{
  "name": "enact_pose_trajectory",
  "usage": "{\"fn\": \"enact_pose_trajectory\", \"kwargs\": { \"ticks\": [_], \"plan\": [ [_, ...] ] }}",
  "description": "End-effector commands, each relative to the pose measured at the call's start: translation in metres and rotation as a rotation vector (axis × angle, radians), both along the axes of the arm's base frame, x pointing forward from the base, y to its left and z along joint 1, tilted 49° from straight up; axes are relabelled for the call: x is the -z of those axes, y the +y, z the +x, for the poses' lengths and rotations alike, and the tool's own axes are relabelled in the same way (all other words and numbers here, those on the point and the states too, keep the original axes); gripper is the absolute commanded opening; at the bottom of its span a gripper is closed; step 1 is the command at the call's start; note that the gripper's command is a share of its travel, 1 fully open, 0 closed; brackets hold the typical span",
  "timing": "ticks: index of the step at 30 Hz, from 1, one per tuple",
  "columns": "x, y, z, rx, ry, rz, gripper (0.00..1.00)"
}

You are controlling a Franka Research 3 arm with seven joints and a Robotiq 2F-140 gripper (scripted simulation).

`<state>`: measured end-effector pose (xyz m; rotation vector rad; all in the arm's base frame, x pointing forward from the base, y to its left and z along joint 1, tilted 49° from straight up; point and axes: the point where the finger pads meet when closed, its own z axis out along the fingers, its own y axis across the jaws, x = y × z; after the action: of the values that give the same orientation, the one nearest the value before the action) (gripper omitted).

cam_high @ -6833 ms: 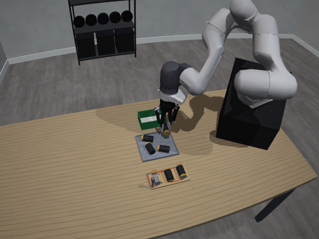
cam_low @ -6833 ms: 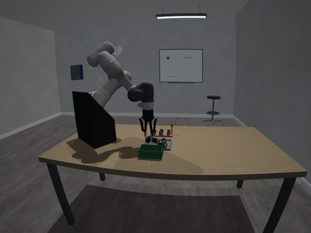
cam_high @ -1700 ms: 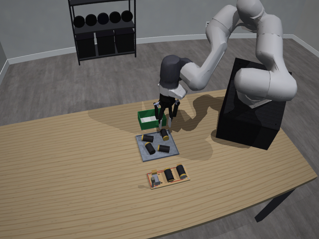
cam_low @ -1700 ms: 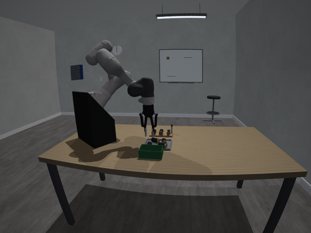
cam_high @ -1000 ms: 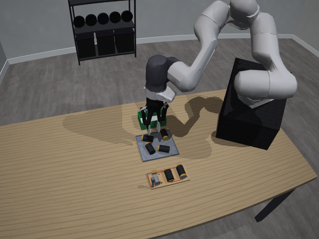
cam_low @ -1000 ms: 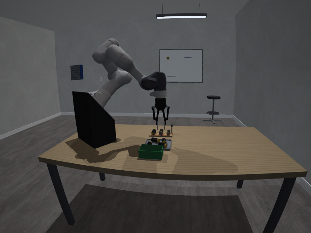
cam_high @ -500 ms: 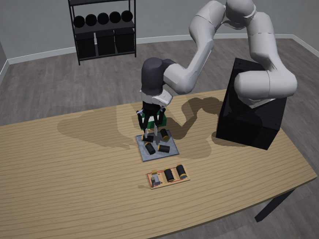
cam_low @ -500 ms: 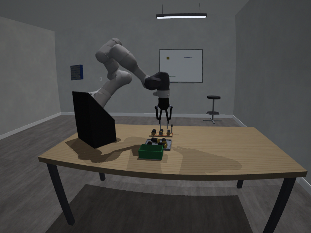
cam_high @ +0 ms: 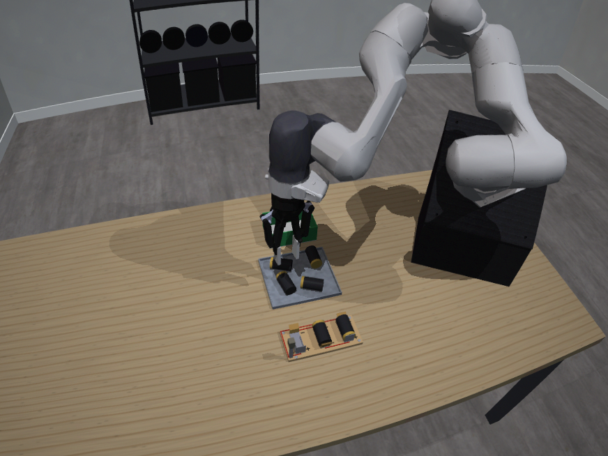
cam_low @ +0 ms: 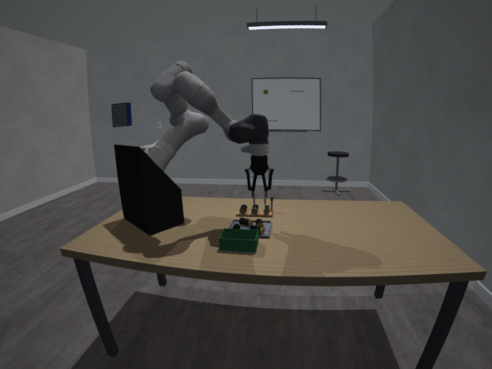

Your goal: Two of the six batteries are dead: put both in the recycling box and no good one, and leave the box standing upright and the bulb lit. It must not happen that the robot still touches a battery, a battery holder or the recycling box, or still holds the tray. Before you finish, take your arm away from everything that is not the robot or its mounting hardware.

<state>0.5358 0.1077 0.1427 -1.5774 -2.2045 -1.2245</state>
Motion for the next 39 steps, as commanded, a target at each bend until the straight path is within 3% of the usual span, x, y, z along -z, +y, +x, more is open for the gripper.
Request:
{"fn": "enact_pose_trajectory", "kwargs": {
  "ticks": [1, 5, 39],
  "plan": [
    [0.017, 0.018, 0.008, -0.020, -0.020, -0.011, 0.29],
    [0.044, 0.047, 0.020, -0.020, -0.020, -0.011, 0.29],
    [0.044, 0.047, 0.021, -0.020, -0.020, -0.011, 0.29]
  ]
}}
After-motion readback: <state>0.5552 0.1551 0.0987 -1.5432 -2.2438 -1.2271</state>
